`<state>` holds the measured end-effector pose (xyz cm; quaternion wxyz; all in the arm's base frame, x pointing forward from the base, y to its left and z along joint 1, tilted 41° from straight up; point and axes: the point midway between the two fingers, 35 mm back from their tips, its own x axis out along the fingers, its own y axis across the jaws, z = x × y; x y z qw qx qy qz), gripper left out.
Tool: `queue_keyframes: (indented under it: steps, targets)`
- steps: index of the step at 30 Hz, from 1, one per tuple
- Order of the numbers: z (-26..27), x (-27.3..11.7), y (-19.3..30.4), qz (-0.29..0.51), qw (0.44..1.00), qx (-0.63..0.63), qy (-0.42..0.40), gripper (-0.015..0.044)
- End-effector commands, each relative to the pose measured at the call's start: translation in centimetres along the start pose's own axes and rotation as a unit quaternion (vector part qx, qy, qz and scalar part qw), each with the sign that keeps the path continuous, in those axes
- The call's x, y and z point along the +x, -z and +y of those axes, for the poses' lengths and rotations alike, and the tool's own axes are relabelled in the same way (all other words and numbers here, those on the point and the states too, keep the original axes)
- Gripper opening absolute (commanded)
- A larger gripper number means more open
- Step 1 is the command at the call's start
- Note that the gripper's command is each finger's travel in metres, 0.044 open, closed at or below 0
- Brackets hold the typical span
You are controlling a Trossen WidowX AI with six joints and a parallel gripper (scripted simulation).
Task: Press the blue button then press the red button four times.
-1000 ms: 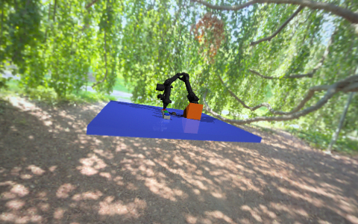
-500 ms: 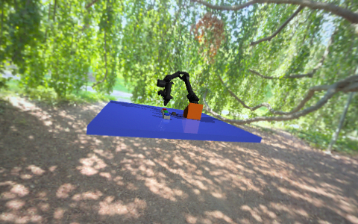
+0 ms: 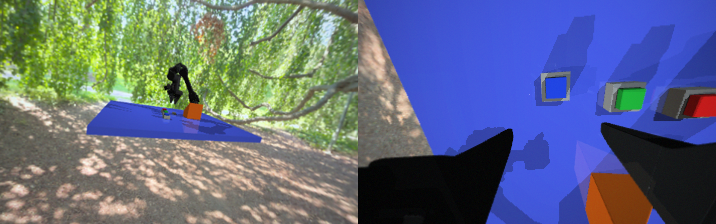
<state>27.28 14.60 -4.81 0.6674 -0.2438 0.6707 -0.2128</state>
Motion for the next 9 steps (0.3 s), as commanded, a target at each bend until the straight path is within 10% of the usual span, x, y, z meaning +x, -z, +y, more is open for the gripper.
queue_keyframes:
  steps: [1,9]
  targets:
    - [5.6,-0.4,2.5,0.001,1.000,0.010,0.017,0.0400]
    - [6.7,-0.4,3.1,0.000,1.000,0.013,0.022,0.0400]
